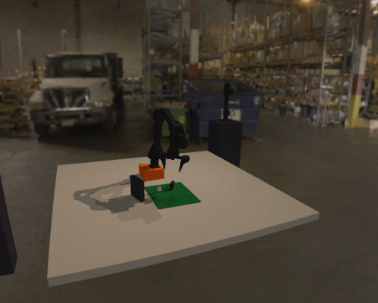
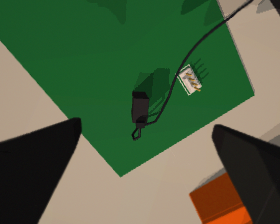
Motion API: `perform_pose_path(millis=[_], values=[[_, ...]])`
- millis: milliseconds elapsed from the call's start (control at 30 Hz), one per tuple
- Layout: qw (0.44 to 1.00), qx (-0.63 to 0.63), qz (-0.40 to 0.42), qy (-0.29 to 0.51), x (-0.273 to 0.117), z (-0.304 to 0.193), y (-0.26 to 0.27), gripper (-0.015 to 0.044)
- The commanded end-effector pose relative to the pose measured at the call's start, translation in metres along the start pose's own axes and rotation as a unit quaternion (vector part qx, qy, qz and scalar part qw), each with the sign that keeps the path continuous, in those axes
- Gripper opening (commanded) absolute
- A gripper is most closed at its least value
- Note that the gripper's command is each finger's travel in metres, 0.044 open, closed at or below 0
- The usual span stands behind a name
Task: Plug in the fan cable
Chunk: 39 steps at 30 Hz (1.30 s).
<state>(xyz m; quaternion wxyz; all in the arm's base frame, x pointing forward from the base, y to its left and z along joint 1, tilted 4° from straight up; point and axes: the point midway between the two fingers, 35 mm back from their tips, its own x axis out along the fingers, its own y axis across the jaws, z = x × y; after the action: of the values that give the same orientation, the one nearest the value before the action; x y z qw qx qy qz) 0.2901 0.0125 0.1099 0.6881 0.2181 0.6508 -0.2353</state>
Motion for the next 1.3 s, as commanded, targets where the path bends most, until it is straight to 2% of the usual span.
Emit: perform_pose_path(millis=[0, 233, 500, 1267], values=[[0.999, 0.006, 0.041, 0.034, -0.035, -0.005, -0.010, 0.0440], [0.999, 0.006, 0.041, 0.034, -0.022, -0.004, -0.008, 0.0440], [0.999, 0.006, 0.041, 0.034, 0.062, -0.012, -0.002, 0.0440], [0.999, 0.006, 0.041, 0.034, 0.090, -0.013, 0.001, 0.0440]])
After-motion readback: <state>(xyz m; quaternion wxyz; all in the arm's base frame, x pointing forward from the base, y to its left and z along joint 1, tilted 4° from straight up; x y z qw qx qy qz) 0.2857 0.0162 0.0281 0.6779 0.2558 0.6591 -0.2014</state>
